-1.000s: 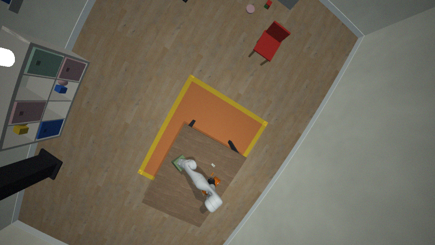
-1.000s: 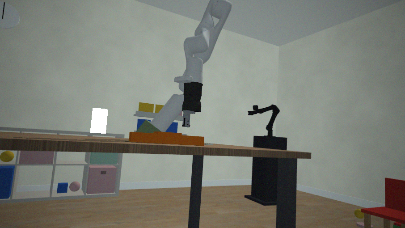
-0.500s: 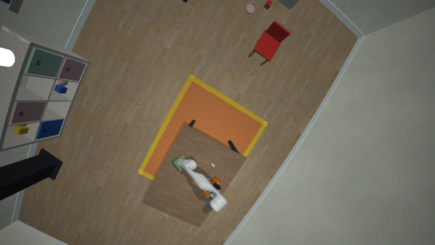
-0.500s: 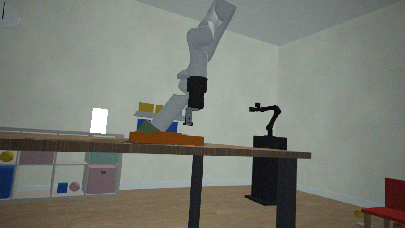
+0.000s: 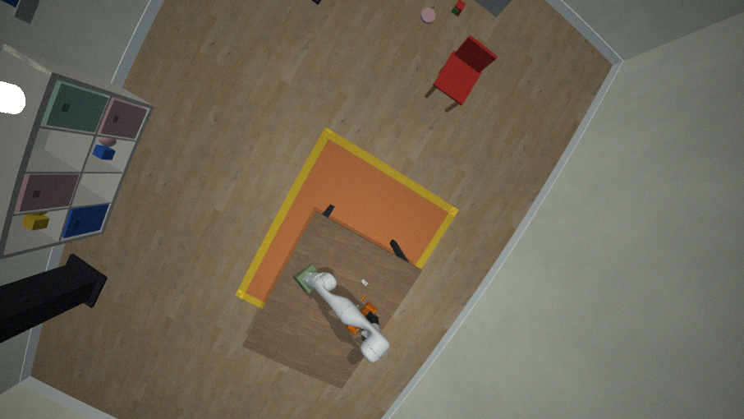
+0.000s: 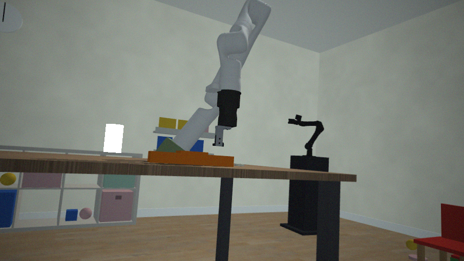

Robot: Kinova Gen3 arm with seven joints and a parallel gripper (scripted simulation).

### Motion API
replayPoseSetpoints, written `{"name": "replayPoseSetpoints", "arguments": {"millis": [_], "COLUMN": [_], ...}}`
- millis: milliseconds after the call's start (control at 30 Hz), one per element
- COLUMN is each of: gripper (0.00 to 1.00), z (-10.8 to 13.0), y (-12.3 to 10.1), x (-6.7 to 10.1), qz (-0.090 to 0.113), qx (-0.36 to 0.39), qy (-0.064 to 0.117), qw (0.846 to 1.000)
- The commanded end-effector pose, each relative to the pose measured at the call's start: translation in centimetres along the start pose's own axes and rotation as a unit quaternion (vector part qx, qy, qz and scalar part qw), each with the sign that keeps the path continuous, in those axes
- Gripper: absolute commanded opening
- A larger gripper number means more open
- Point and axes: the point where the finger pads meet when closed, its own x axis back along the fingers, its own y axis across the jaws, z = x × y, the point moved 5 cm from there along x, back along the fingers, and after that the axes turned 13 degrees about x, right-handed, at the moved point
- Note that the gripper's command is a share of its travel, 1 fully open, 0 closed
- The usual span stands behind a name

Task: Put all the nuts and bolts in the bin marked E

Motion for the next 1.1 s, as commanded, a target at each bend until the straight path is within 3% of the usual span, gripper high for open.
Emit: {"name": "replayPoseSetpoints", "arguments": {"millis": [0,500,1067], "gripper": [0.0,0.0,0.0], "z": [0.1,0.2,0.2], "y": [0.1,0.1,0.1], "x": [0.1,0.1,-2.9], "qz": [0.001,0.001,0.001], "qx": [-0.001,-0.001,-0.001], "qy": [0.001,0.001,0.001], "qw": [1.0,1.0,1.0]}}
